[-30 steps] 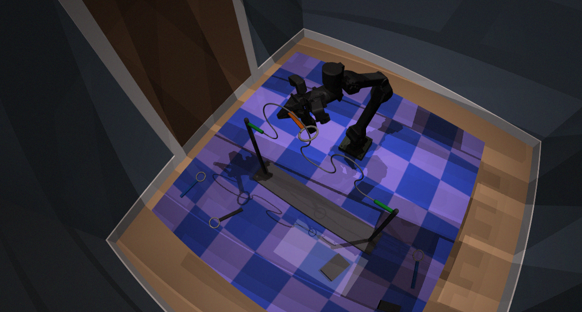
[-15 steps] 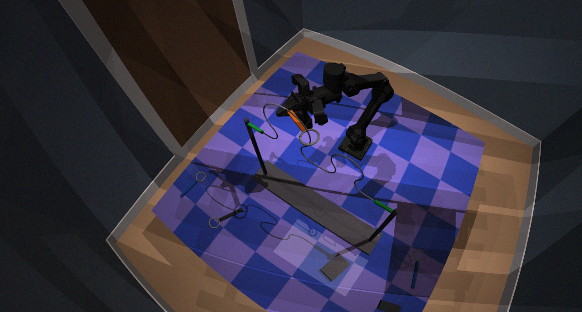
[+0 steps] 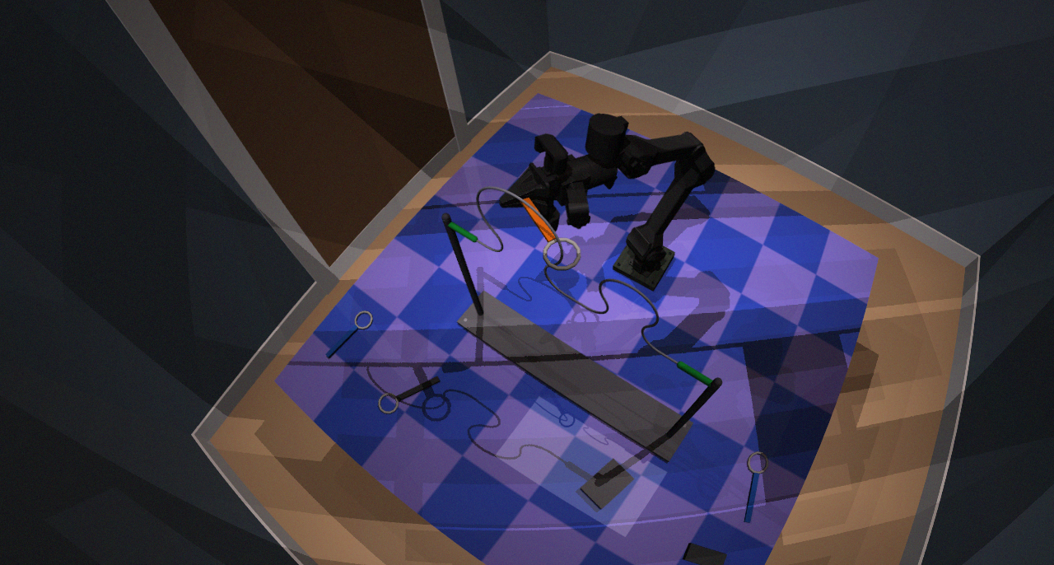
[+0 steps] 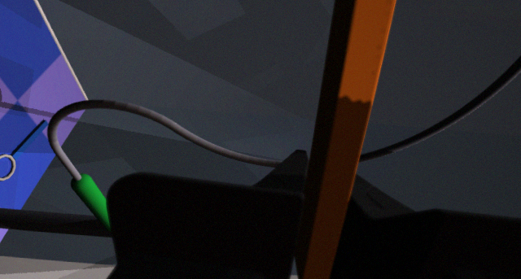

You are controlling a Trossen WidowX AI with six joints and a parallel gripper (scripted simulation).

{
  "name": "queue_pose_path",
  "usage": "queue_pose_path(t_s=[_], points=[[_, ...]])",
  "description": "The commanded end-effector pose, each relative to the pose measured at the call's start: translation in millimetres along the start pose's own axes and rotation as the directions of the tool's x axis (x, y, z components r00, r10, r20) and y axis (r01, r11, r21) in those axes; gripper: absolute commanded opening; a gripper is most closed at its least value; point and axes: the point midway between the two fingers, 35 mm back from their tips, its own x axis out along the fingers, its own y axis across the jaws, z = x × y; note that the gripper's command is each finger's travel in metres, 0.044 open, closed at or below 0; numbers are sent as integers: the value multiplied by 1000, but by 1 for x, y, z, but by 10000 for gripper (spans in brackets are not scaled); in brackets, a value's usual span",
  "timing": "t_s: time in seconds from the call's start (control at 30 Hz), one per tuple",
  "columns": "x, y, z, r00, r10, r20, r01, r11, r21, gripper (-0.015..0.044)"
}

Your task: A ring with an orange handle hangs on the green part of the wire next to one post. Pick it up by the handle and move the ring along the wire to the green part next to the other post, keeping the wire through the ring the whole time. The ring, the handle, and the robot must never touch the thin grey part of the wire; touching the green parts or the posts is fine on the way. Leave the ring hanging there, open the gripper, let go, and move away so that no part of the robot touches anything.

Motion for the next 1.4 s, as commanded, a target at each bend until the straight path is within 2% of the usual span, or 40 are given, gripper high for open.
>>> queue_pose_path(t_s=[0.0,1.37], points=[[0,-2,0,1000,-25,8,26,998,-53,-150],[0,-18,4,972,-204,113,233,854,-465,-150]])
